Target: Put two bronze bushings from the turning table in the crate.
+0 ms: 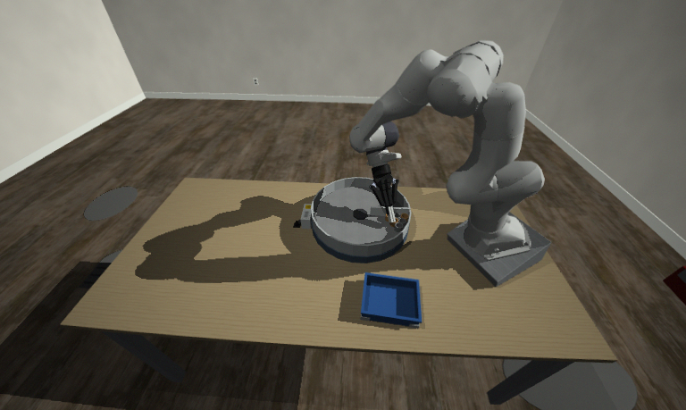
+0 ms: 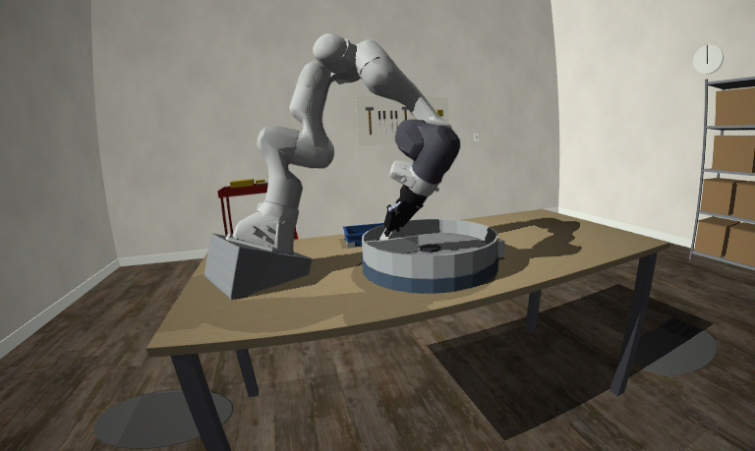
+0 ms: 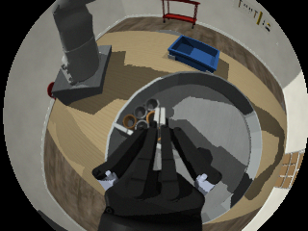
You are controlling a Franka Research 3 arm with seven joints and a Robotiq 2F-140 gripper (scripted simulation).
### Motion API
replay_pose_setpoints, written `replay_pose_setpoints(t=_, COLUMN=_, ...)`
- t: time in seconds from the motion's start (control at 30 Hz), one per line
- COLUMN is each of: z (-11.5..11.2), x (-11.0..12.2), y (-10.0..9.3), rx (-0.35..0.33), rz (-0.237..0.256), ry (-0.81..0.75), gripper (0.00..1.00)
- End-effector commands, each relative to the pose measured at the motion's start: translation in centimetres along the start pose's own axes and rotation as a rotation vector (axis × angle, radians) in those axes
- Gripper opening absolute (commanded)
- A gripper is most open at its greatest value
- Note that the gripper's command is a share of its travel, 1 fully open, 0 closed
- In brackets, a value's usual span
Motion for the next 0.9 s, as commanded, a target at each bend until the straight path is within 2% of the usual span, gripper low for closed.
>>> replay_pose_setpoints(t=0.0, z=-0.2, x=-0.1, y=-0.1, rx=-0.007, rz=0.003, ry=0.006, gripper=0.0)
replay_pose_setpoints(t=0.3, z=0.3, x=-0.1, y=-0.7, rx=-0.007, rz=0.003, ry=0.006, gripper=0.0)
replay_pose_setpoints(t=0.77, z=4.2, x=-0.2, y=-5.2, rx=-0.007, rz=0.003, ry=0.006, gripper=0.0)
replay_pose_setpoints(t=0.87, z=4.4, x=-0.2, y=-5.5, rx=-0.007, rz=0.003, ry=0.006, gripper=0.0)
Point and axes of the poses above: the point where the finger pads meet when closed, its own y axis out along the fingers, its own x axis across the jaws, z = x × y, the point moved 6 cm from there along -y, back along the fingers
